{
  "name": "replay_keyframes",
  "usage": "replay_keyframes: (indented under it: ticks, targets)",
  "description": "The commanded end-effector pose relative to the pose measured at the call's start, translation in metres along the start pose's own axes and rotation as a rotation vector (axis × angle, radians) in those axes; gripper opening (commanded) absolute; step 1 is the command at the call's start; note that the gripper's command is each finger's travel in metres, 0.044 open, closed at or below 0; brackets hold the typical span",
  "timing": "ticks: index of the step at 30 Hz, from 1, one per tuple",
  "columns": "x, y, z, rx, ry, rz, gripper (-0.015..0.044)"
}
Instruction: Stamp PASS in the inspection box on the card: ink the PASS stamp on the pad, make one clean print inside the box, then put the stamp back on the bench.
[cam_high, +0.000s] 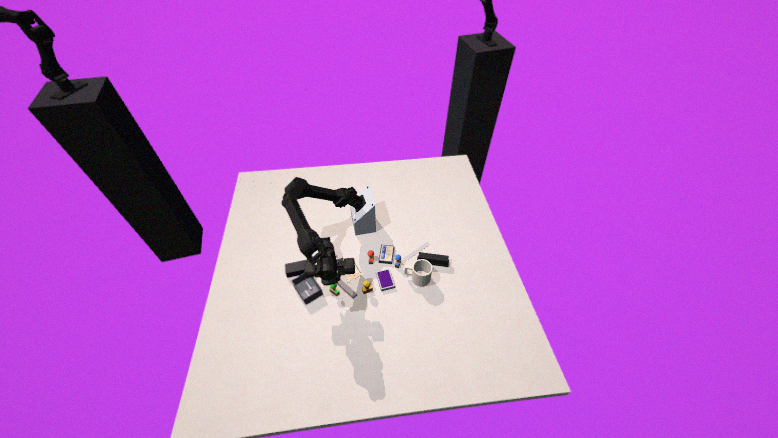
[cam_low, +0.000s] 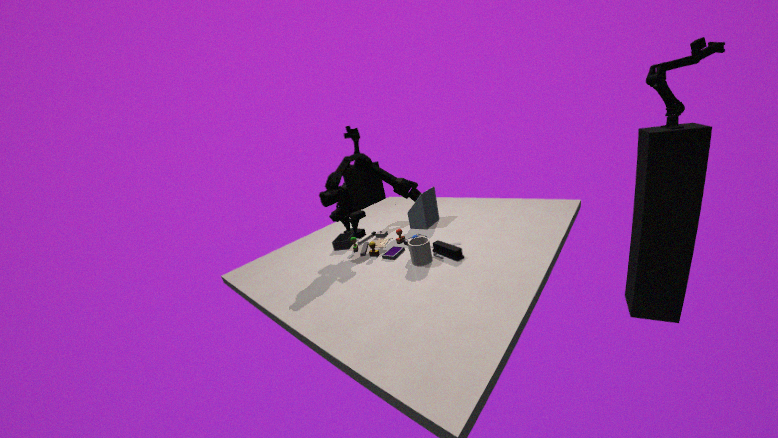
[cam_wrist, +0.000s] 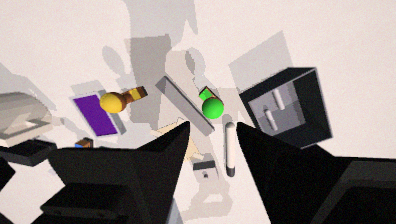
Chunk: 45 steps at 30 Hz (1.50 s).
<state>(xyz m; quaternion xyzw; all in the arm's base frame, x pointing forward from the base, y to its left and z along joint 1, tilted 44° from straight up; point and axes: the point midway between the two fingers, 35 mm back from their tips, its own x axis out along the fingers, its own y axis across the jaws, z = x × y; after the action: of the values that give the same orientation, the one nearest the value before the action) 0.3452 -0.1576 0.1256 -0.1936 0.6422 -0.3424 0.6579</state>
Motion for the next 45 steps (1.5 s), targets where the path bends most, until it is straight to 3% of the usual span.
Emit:
replay_keyframes:
  ticks: [1,45]
  targets:
    - [-0.002,0.001,-0.001,-0.025,-0.001,0.003,0.0223]
    - [0.067,-0.001,0.003,-0.024,-0.001,0.001,0.0223]
